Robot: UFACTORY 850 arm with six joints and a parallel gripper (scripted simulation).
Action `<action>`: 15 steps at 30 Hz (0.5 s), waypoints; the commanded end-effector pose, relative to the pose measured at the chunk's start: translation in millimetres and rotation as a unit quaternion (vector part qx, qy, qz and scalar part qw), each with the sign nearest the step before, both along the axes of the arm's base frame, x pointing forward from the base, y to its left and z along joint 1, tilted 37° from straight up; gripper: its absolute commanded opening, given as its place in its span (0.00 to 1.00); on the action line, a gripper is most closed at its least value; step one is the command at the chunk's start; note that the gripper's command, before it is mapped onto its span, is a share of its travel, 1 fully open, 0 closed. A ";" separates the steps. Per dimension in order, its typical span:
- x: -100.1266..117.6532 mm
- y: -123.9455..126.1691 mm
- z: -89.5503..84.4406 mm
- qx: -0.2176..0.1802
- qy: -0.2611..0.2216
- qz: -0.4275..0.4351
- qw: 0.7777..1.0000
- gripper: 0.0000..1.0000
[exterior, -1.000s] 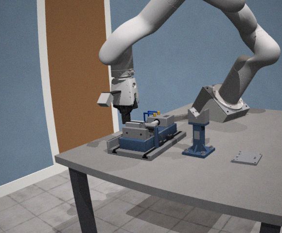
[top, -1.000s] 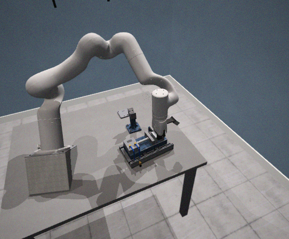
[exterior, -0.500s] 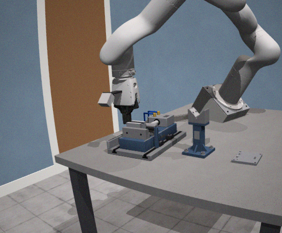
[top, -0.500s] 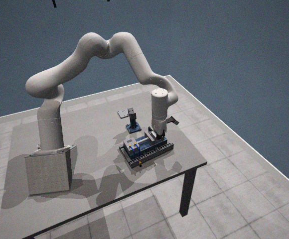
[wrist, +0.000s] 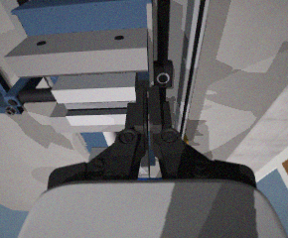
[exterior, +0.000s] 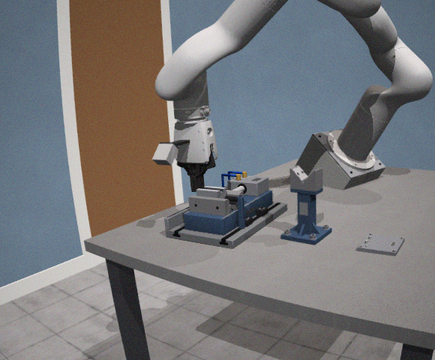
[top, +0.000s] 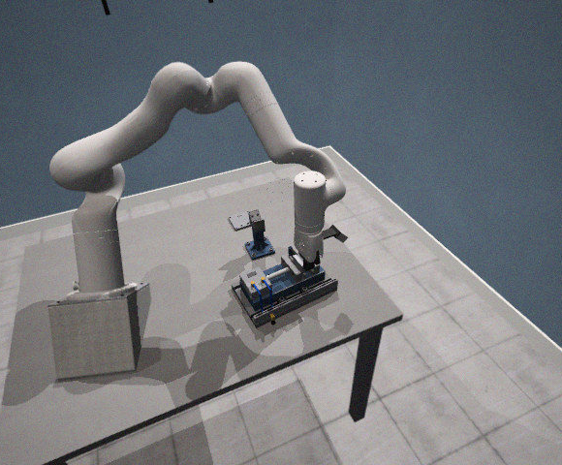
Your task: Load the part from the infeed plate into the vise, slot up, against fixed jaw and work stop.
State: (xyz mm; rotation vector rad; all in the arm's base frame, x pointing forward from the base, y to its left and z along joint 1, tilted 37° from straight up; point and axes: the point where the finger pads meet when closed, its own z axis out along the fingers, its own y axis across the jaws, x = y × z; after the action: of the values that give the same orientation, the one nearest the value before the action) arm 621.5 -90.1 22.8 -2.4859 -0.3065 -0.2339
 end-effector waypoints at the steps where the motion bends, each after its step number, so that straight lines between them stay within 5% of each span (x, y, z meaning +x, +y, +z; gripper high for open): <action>1: 0.5 -0.1 1.2 0.000 -0.001 0.000 1.000 0.00; 15: -0.6 2.9 3.4 0.000 -0.001 0.000 1.000 0.00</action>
State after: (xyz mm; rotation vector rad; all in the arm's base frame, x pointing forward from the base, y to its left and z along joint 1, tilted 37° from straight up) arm 620.4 -86.8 25.1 -2.4859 -0.3065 -0.2339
